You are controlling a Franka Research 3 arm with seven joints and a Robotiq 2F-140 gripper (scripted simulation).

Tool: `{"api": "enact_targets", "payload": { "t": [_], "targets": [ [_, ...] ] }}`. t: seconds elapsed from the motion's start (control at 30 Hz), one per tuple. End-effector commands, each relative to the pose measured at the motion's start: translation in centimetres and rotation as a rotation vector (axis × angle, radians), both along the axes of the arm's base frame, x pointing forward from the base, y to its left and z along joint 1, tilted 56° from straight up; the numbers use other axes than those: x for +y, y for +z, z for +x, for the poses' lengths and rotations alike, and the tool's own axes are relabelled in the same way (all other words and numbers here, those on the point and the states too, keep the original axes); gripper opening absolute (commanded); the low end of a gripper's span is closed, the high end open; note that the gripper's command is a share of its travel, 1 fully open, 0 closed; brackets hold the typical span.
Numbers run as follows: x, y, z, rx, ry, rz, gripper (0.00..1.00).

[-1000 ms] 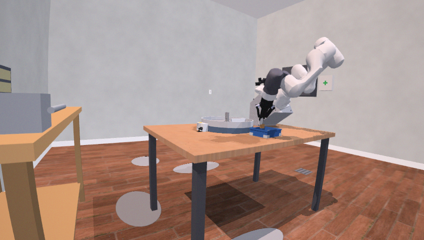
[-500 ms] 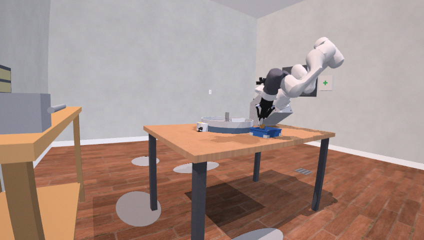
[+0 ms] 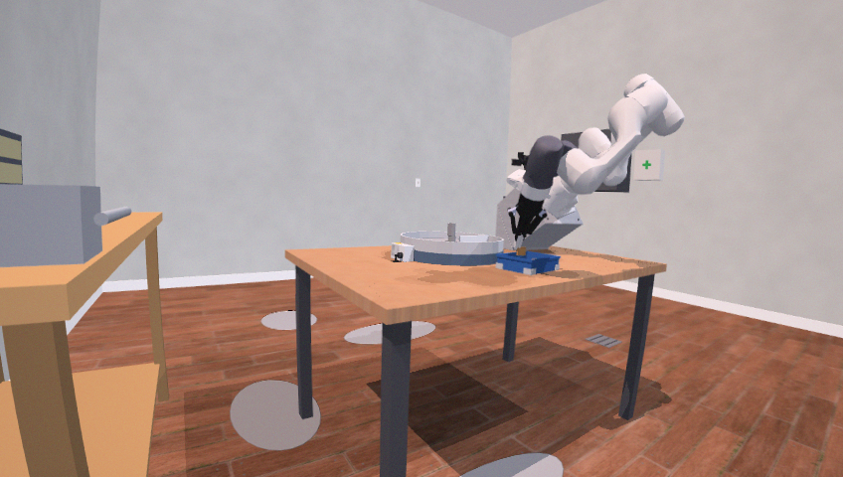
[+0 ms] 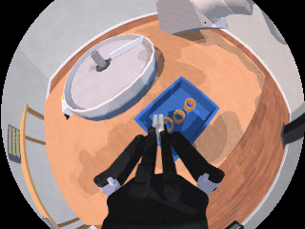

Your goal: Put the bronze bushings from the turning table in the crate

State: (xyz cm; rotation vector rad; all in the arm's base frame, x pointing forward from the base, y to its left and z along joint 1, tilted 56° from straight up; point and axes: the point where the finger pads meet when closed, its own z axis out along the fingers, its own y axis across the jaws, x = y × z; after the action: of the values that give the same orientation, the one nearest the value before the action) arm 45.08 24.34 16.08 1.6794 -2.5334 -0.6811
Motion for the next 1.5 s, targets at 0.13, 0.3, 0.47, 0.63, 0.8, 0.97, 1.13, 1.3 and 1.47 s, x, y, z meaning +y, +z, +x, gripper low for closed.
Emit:
{"api": "enact_targets", "payload": {
  "t": [0.13, 0.3, 0.47, 0.63, 0.8, 0.97, 1.13, 1.3, 1.47],
  "targets": [
    [0.2, 0.0, 0.0, 0.002, -0.004, 0.001, 0.0],
    [0.2, 0.0, 0.0, 0.002, -0.004, 0.001, 0.0],
    [0.2, 0.0, 0.0, 0.002, -0.004, 0.001, 0.0],
    [0.2, 0.0, 0.0, 0.002, -0.004, 0.001, 0.0],
    [0.2, 0.0, 0.0, 0.002, -0.004, 0.001, 0.0],
    [0.3, -0.1, 0.0, 0.002, -0.004, 0.001, 0.0],
    [0.8, -0.3, 0.1, 0.002, -0.004, 0.001, 0.0],
    [1.1, -0.6, 0.1, 0.002, -0.004, 0.001, 0.0],
    [1.9, -1.1, 0.1, 0.002, -0.004, 0.001, 0.0]
  ]
}}
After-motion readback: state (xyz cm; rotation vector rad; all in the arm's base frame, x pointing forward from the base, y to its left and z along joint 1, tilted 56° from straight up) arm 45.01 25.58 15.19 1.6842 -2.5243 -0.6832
